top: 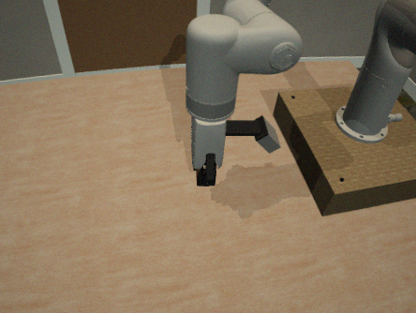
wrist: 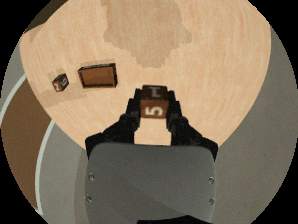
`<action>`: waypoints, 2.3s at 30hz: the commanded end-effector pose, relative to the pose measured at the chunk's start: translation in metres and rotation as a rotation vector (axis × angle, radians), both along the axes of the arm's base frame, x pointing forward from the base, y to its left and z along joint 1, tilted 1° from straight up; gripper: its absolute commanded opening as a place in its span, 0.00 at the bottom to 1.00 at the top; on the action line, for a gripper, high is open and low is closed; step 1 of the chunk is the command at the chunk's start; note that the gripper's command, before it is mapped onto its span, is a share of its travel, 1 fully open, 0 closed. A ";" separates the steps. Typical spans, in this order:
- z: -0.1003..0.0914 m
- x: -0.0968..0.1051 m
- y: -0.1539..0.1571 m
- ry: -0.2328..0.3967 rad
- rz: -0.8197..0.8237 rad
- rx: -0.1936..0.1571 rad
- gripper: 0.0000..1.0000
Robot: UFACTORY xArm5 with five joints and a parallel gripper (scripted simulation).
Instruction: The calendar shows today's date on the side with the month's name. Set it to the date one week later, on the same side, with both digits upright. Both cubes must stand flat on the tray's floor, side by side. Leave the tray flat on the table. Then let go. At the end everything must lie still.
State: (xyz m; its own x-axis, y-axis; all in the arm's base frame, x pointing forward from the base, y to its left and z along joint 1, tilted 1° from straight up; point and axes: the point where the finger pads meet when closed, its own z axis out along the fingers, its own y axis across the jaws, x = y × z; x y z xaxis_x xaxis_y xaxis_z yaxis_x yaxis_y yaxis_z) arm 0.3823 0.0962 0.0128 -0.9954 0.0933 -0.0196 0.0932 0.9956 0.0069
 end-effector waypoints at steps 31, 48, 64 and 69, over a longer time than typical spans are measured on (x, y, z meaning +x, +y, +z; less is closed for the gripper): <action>0.055 -0.013 -0.091 -0.001 -0.030 -0.004 0.29; 0.044 -0.013 -0.091 -0.001 -0.030 -0.004 0.29; 0.002 -0.012 -0.091 -0.001 -0.030 -0.004 0.29; -0.007 -0.012 -0.091 -0.001 -0.030 -0.004 0.29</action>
State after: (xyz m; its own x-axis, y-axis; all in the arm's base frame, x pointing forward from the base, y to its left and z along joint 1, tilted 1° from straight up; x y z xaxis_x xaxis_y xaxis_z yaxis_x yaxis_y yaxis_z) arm 0.3681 0.0049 0.0129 -0.9923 0.1227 -0.0172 0.1227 0.9924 0.0023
